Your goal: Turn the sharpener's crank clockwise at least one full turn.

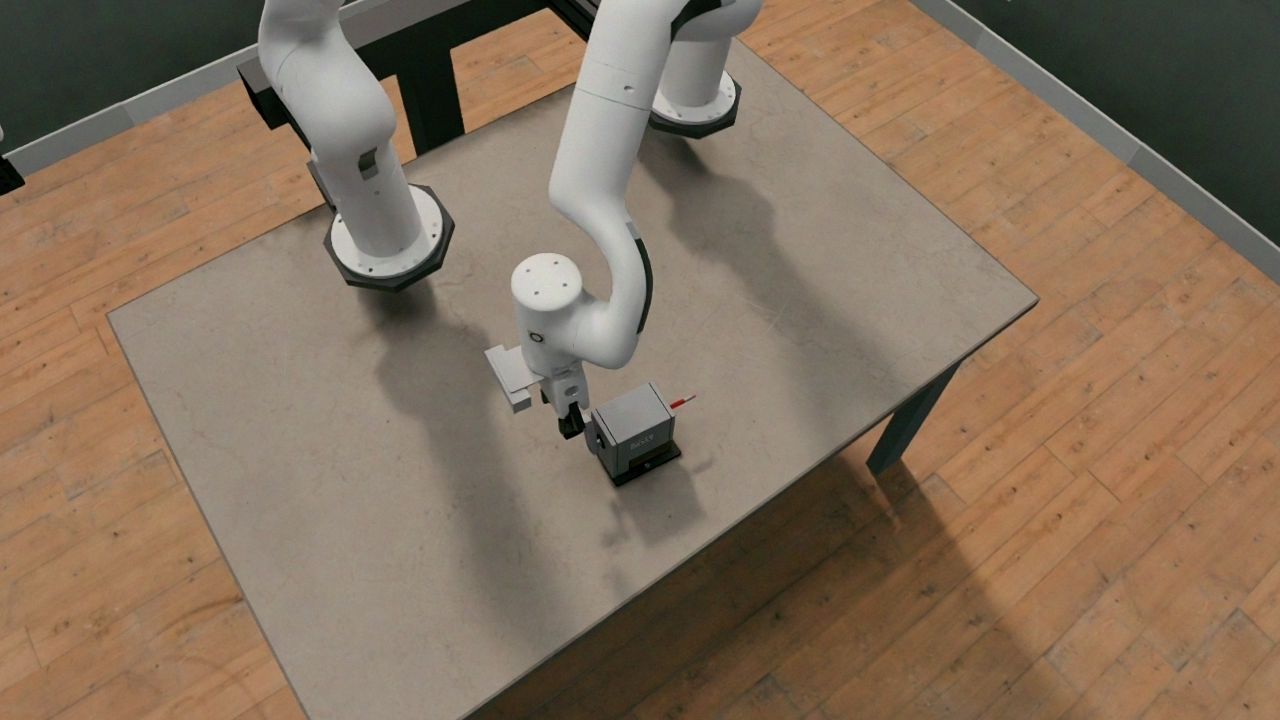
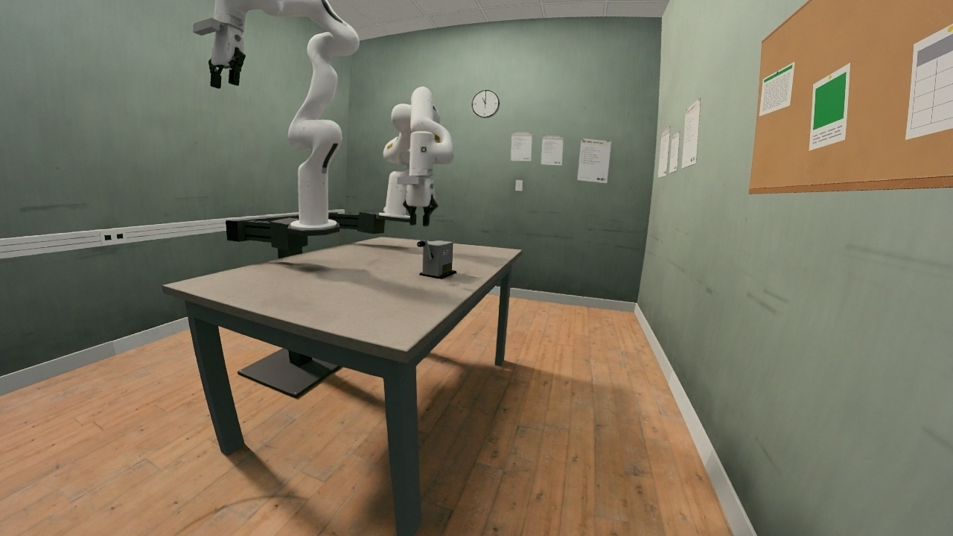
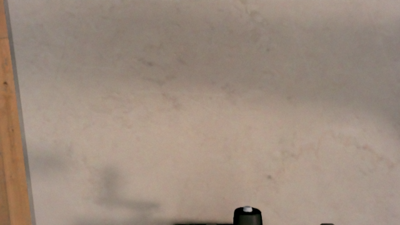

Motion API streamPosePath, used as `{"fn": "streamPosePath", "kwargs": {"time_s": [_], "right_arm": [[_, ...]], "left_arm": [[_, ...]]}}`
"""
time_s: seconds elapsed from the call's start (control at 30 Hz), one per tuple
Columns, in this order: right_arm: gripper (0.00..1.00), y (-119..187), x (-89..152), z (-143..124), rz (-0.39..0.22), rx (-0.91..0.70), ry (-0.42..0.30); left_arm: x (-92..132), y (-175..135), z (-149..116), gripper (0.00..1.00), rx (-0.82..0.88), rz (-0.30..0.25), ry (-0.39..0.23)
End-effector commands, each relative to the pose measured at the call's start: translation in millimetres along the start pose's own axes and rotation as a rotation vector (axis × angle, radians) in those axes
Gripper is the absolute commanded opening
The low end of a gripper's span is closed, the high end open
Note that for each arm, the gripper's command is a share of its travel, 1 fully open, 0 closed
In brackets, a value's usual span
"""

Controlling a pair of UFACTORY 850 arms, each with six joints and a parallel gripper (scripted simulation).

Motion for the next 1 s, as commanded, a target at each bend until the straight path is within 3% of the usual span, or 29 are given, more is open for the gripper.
{"fn": "streamPosePath", "kwargs": {"time_s": [0.0, 0.97], "right_arm": [[1.00, 0.0, 0.7, 0.2, 0.000, 0.000, 0.002], [1.00, 0.0, 0.7, 0.2, 0.000, 0.000, 0.002]], "left_arm": [[0.6, -0.6, 0.5, 0.55, 0.000, 0.002, 0.002], [-28.2, -0.3, 0.6, 0.55, 0.000, 0.002, 0.001]]}}
Point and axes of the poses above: on each arm, the point where the finger pads meet when closed, its own x axis back along the fingers, its own y axis across the jaws, z = x × y, the point moved 9 cm from there along x, back along the fingers, and after that the axes turned 7 degrees about -x, right-handed, at the moved point
